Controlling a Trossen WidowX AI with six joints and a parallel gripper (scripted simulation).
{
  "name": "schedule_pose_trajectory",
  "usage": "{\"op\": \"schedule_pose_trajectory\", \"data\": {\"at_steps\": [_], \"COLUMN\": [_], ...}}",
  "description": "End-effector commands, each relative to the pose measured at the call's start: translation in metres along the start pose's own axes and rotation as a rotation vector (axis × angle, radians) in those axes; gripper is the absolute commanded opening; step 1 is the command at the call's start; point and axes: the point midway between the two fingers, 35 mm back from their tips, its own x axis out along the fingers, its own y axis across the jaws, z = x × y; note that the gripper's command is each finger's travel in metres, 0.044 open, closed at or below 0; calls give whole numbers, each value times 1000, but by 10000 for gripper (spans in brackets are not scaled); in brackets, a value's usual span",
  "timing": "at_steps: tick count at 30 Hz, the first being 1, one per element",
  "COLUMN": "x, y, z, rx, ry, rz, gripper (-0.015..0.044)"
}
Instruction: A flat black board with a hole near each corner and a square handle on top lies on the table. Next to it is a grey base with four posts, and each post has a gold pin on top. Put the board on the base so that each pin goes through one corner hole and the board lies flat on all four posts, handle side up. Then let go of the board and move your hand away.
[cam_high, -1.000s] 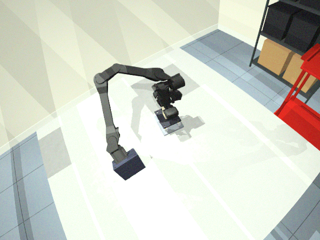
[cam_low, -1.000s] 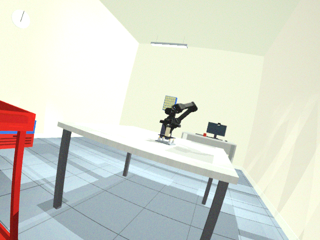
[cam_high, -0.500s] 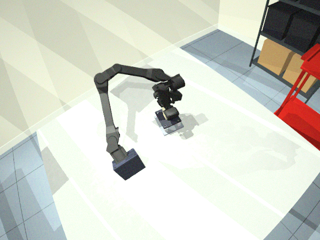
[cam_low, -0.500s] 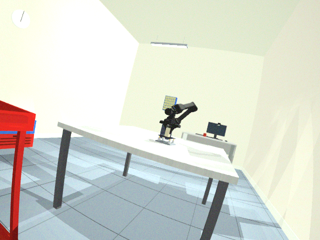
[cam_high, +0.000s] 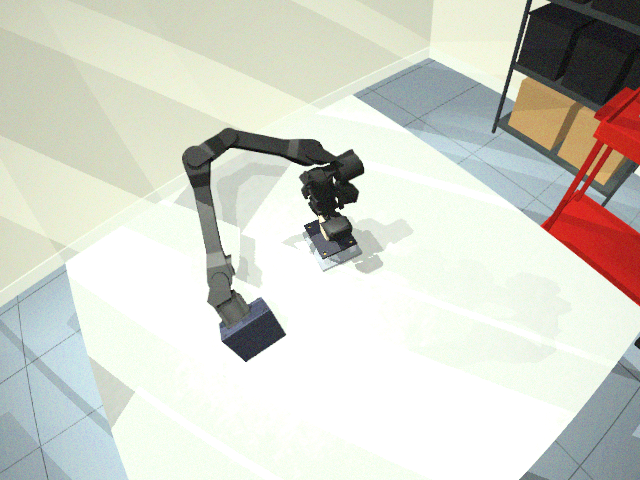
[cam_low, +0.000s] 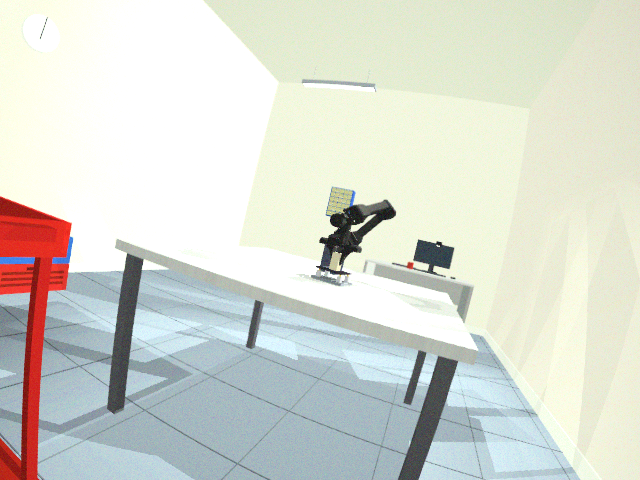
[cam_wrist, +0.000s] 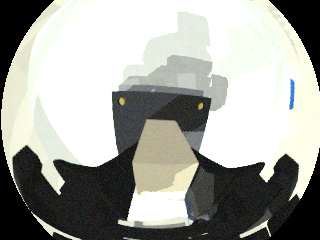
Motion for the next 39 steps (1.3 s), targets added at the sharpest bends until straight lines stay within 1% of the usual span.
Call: {"op": "schedule_pose_trajectory", "data": {"at_steps": [1,14,20,25,29,39], "x": [-1,-4,-36,-42,-79,-81], "y": [0,-1,-1,-1,-2,-2], "z": [0,1,0,0,-3,-3], "rx": [0,1,2,2,9,10], "ry": [-1,-1,-1,-1,2,3], "rz": [0,0,-1,-1,5,6], "gripper": [105,440,440,440,440,440]}}
